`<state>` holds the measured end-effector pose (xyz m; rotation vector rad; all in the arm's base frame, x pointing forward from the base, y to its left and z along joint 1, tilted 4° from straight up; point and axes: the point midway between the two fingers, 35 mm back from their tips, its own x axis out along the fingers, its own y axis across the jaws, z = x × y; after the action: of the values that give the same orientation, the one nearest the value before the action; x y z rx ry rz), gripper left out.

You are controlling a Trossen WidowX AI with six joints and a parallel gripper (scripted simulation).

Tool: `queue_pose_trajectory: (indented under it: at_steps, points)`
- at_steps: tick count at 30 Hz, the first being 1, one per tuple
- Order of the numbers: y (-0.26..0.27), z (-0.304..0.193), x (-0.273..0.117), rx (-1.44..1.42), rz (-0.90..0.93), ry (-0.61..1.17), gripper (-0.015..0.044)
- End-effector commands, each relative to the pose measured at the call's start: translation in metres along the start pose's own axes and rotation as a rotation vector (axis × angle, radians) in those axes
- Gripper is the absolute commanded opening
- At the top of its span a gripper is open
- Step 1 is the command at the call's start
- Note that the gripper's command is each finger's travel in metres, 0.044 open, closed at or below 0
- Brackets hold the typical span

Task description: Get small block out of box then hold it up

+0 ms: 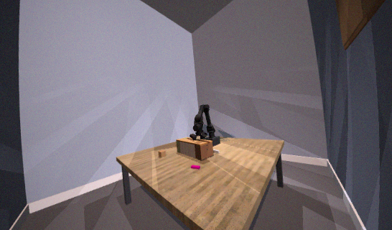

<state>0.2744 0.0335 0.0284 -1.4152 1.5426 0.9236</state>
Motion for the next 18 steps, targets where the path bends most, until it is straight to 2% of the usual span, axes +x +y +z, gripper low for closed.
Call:
queue_pose_trajectory:
  at_steps: [1, 18]
  points:
    - [0.000, -0.003, 0.001, 0.004, 0.000, -0.002, 0.0400]
    - [0.000, -0.013, 0.004, 0.004, 0.000, -0.002, 0.0400]
